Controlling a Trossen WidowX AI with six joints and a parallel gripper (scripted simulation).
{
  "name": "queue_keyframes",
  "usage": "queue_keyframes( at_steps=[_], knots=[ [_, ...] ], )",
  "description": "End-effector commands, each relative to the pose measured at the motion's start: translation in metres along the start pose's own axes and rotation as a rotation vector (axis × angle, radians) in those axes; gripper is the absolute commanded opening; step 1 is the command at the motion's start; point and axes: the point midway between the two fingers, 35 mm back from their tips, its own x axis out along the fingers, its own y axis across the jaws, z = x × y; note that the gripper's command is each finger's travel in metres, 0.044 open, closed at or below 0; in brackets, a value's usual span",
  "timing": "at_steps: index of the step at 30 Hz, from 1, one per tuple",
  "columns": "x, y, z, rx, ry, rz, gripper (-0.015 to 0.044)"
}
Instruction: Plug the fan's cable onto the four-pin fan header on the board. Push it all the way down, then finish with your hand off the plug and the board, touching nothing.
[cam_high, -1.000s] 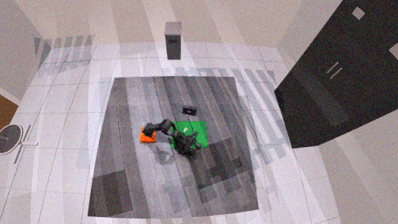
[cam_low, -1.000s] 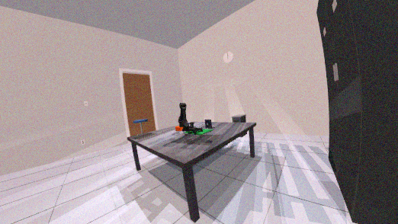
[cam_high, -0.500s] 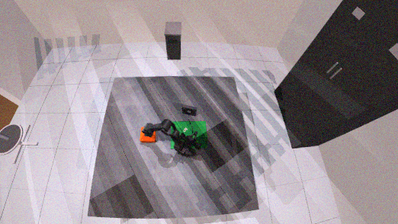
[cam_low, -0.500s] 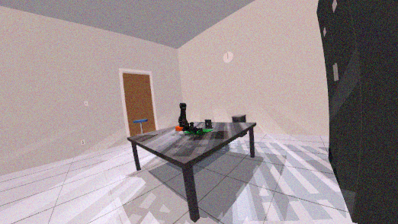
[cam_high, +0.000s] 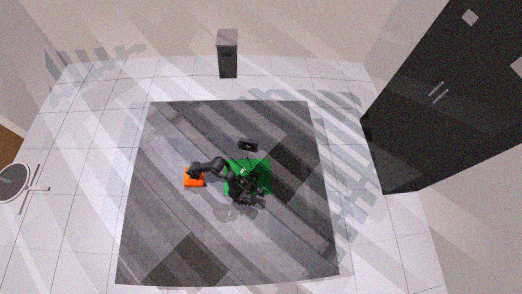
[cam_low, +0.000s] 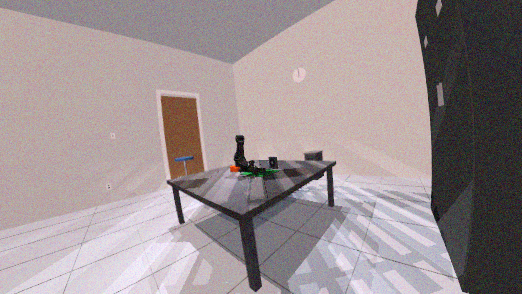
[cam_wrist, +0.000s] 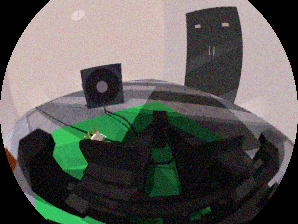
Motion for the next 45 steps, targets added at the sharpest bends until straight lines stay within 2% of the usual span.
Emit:
queue_keyframes(
  at_steps=[1, 6, 11, 12, 45],
  knots=[
    [0.0, 0.0, 0.0, 0.001, 0.0, 0.0, 0.0],
    [0.0, 0.0, 0.0, 0.001, 0.0, 0.0, 0.0],
    [0.0, 0.0, 0.0, 0.0, 0.0, 0.0, 0.0131],
    [0.0, 0.0, 0.0, 0.0, 0.0, 0.0, 0.014],
    [-0.01, -0.005, -0.009, -0.005, 0.024, -0.014, 0.014]
  ],
)
